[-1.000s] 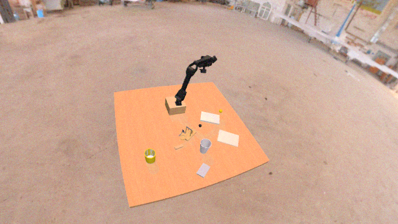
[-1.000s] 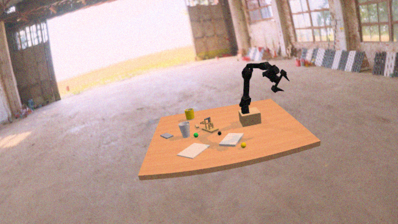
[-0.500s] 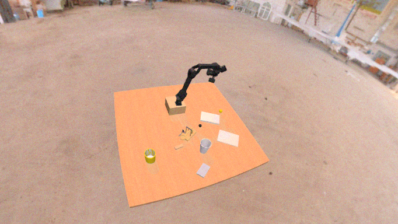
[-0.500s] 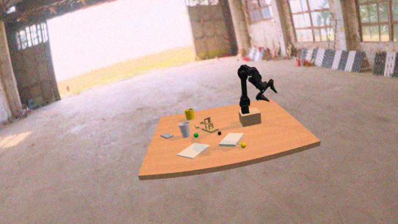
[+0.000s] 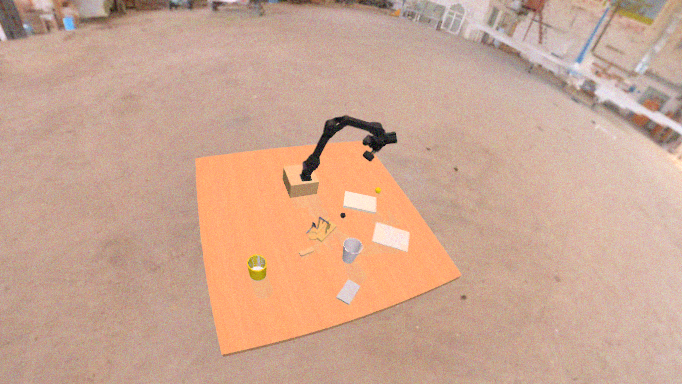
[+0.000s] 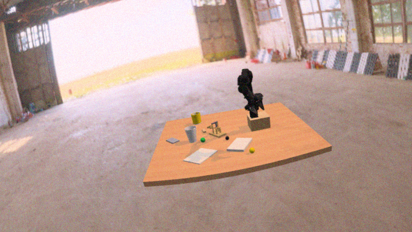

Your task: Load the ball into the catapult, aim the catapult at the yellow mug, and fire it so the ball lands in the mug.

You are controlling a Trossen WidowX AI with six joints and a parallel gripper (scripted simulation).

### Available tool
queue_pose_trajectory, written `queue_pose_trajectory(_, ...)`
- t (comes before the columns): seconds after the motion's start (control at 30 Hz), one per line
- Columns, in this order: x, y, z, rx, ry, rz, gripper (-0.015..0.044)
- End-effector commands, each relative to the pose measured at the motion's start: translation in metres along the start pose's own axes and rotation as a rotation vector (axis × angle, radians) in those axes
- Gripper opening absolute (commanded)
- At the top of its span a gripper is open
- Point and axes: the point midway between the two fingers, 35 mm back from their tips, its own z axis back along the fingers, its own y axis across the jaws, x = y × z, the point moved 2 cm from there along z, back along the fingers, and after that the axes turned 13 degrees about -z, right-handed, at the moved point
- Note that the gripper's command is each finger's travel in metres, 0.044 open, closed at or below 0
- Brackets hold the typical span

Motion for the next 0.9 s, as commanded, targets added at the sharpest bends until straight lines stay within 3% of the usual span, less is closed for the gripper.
queue_pose_trajectory(0.0, -0.03, 0.02, 0.009, 0.013, 0.065, -0.103, 0.044)
queue_pose_trajectory(0.47, -0.13, 0.125, 0.061, 0.058, 0.316, -0.517, 0.044)
queue_pose_trajectory(0.87, -0.175, 0.241, 0.11, 0.103, 0.496, -0.887, 0.044)
